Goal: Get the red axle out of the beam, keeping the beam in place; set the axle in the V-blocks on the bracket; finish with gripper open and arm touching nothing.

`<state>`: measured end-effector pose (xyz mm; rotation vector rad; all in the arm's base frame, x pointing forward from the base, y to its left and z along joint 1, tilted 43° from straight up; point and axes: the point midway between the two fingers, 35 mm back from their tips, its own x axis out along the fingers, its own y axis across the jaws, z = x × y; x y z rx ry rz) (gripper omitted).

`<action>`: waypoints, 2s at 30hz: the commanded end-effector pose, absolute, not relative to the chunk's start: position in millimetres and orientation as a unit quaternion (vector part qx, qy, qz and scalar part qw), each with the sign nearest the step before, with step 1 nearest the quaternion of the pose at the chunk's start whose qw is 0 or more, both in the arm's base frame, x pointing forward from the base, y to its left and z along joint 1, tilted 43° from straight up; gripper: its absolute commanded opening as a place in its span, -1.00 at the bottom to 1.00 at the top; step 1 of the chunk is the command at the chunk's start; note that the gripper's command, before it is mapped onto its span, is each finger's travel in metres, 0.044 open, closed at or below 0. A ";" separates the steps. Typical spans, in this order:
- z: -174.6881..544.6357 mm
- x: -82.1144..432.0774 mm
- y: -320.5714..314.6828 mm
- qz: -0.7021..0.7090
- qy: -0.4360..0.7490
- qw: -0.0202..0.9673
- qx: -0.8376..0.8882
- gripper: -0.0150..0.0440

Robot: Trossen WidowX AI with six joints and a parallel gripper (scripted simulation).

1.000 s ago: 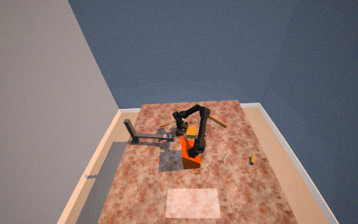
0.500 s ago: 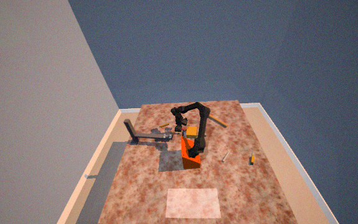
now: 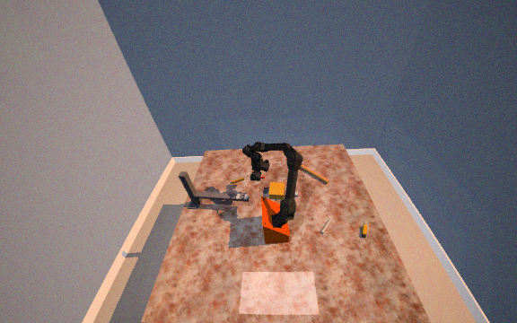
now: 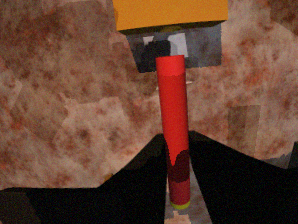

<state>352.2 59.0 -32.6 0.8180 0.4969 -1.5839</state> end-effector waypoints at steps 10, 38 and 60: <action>-65.6 308.5 106.6 -0.684 0.222 0.595 0.358 -0.49; -113.4 231.6 144.8 -0.688 0.216 0.593 0.357 -0.49; -117.9 231.2 141.1 -0.690 0.214 0.591 0.360 0.84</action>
